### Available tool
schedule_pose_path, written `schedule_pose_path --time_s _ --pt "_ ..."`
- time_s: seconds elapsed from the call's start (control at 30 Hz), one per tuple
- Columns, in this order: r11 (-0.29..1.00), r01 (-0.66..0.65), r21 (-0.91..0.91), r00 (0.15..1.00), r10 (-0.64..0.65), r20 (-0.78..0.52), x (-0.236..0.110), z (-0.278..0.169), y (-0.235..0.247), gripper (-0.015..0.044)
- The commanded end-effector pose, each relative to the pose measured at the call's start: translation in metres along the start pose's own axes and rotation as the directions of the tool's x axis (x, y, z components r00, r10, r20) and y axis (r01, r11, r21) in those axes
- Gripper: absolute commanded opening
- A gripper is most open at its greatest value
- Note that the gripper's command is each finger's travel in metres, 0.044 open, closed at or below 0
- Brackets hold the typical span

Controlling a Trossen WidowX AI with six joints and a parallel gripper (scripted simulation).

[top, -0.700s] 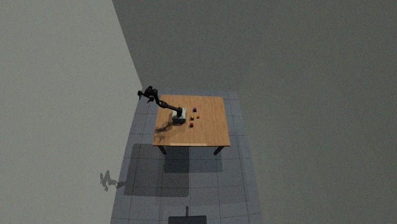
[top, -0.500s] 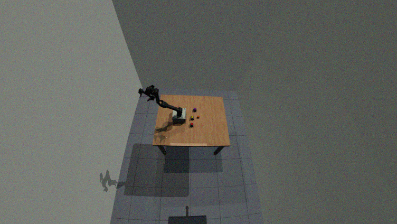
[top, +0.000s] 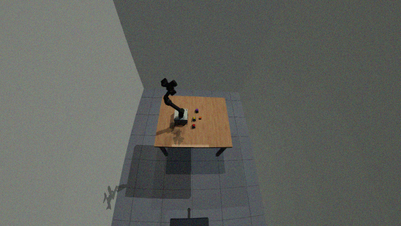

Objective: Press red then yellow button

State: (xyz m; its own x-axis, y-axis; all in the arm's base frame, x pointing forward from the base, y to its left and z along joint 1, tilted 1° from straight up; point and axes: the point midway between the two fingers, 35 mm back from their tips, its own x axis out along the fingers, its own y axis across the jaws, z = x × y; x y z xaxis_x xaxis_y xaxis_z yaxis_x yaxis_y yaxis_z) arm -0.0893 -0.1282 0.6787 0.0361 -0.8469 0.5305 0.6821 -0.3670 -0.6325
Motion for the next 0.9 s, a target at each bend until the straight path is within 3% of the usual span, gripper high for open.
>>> schedule_pose_path --time_s 0.0,0.23,0.47,0.67,0.87 --pt "0.996 -0.027 -0.084 0.991 0.038 0.127 -0.003 0.058 0.046 0.0400" --pt "0.966 -0.135 -0.219 0.934 0.198 0.297 -0.016 0.131 0.144 0.0400" --pt "0.880 -0.313 -0.357 0.817 0.442 0.372 -0.041 0.166 0.260 0.0400" --pt "0.730 -0.504 -0.462 0.662 0.670 0.335 -0.073 0.164 0.363 0.0400" --pt "0.490 -0.701 -0.517 0.456 0.866 0.203 -0.115 0.132 0.457 0.0400"
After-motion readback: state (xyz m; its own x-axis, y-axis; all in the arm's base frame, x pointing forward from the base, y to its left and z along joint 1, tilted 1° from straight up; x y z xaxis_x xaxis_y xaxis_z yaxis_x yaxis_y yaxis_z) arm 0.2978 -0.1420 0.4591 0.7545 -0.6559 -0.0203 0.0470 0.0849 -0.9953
